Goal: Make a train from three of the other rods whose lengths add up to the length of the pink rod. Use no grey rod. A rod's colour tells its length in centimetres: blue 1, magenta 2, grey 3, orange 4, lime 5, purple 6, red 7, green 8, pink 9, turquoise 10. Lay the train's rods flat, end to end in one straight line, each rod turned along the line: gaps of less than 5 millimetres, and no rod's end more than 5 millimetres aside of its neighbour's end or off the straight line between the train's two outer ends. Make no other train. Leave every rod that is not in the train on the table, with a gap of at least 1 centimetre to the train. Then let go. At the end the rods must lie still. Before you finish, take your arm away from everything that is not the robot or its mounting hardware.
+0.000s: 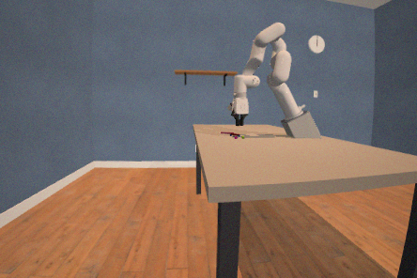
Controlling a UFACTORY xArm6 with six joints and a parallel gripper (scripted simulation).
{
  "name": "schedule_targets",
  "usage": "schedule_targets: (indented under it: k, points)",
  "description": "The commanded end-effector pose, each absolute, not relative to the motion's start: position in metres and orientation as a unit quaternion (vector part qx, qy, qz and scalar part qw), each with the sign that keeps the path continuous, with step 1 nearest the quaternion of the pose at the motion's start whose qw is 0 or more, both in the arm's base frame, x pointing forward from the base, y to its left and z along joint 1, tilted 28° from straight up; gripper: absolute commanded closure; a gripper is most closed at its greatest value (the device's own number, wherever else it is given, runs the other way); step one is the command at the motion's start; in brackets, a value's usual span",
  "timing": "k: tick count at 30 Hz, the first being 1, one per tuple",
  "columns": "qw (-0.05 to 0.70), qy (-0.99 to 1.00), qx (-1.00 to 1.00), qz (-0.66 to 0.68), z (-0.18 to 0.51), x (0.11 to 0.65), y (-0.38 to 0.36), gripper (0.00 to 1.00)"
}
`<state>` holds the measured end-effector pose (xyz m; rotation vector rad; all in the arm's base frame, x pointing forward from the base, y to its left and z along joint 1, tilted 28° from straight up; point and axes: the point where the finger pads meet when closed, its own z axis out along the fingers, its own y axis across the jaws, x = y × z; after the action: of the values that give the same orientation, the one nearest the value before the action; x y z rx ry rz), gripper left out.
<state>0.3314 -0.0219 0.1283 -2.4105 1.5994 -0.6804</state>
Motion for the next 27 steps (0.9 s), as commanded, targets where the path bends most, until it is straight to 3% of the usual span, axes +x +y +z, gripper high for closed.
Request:
schedule_targets:
  k: [1, 27]
  points:
    - [0.086, 0.536, -0.808, -0.229, 0.1293, 0.3322, -0.0219, 0.76]
    - [0.086, 0.536, -0.808, -0.229, 0.1258, 0.3340, -0.0225, 0.76]
